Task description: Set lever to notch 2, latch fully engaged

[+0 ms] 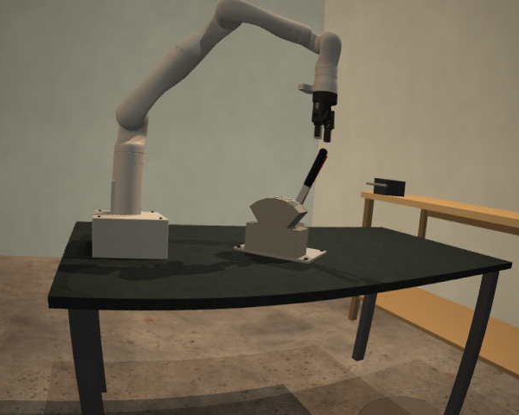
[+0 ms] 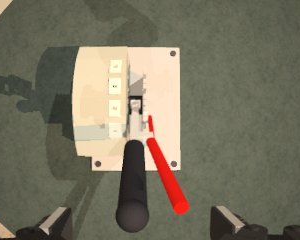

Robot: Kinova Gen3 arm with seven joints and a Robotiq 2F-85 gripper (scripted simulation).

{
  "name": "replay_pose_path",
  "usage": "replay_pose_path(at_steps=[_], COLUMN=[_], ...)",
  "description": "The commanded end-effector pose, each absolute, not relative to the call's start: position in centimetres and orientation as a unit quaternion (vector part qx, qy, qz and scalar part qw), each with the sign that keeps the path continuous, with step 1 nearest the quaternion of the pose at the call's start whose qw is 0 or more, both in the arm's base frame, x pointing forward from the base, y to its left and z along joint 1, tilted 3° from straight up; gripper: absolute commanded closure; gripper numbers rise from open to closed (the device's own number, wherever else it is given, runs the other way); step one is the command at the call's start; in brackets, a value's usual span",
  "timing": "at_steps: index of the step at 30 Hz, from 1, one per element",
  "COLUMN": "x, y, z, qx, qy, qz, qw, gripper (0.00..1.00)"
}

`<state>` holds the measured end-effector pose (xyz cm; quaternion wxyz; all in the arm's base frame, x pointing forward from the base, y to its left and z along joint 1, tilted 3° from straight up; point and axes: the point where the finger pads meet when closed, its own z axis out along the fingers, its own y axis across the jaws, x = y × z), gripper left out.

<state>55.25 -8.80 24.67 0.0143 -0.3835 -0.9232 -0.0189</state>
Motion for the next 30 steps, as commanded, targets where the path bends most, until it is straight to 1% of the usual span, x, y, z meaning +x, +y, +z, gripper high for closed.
replay_pose_path(at_steps=[1, 18, 30], x=[55.3, 55.3, 55.3], y=[-8.8, -8.8, -8.7], z=[24.8, 24.6, 23.2], qx=[-0.384, -0.384, -0.384], qy=[-0.923, -0.923, -0.923], qz=[-0.019, -0.019, -0.019], qw=[0.013, 0.013, 0.013], gripper=[0.02, 0.02, 0.02])
